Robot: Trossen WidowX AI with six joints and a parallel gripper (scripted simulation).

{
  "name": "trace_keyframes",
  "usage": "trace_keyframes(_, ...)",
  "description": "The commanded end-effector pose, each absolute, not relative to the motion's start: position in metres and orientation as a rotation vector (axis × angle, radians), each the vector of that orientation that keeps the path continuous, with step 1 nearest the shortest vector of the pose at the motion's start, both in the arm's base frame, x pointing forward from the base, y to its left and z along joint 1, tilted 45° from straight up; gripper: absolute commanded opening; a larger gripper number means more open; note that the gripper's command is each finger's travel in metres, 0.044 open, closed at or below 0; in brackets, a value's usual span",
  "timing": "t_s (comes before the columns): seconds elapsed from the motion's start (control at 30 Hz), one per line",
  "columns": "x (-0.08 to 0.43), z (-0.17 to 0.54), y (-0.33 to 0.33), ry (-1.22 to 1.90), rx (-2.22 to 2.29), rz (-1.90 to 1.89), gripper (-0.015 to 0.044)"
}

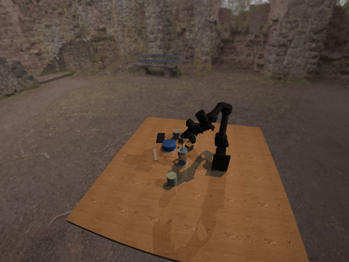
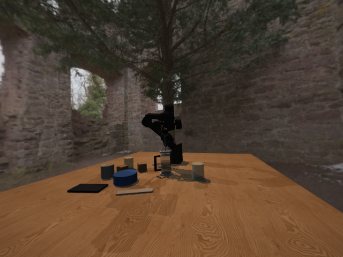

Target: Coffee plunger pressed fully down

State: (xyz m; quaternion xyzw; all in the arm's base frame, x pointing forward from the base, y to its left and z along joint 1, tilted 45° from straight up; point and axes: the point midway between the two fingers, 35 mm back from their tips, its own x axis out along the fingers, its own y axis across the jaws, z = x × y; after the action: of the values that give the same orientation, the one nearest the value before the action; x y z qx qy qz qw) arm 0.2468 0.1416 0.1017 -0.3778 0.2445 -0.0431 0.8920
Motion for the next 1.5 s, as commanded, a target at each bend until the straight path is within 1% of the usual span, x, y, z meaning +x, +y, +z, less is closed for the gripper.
trace_keyframes(0.0, 0.247, 0.100, 0.141, 0.510, -0.788, -0.088, 0.0119)
trace_keyframes(1.47, 0.261, 0.043, 0.099, 0.519, -0.785, -0.085, 0.0119)
